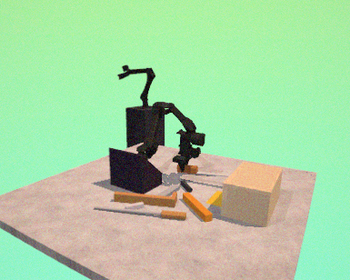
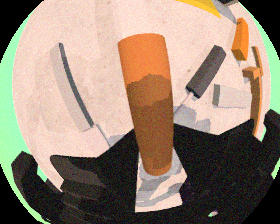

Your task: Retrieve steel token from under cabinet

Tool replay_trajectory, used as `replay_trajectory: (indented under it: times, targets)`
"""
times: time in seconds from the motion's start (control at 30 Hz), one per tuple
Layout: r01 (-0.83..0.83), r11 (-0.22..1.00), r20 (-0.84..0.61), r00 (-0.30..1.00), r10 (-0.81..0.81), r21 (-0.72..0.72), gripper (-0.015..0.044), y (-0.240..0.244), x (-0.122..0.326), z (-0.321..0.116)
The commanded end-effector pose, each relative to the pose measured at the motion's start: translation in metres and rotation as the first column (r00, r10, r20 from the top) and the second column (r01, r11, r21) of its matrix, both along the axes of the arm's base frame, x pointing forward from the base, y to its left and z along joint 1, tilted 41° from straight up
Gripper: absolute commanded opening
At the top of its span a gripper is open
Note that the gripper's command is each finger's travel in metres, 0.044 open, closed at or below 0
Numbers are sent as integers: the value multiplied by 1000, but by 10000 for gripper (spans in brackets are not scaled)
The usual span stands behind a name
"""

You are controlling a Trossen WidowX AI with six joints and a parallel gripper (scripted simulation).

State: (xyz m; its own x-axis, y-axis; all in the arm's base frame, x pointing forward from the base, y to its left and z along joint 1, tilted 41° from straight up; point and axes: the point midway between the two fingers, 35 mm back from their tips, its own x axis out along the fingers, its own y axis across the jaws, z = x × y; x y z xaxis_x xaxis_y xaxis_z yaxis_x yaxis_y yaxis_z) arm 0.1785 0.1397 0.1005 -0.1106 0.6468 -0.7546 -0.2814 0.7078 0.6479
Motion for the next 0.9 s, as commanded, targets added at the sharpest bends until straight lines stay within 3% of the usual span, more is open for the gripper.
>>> replay_trajectory:
  times: [0.0, 0.87]
  targets:
    - [5, 1000, 26, 1000, -5, 10, 0, -8, 2, 10]
    - [5, 1000, 27, 1000, -5, 9, 0, -19, 29, 65]
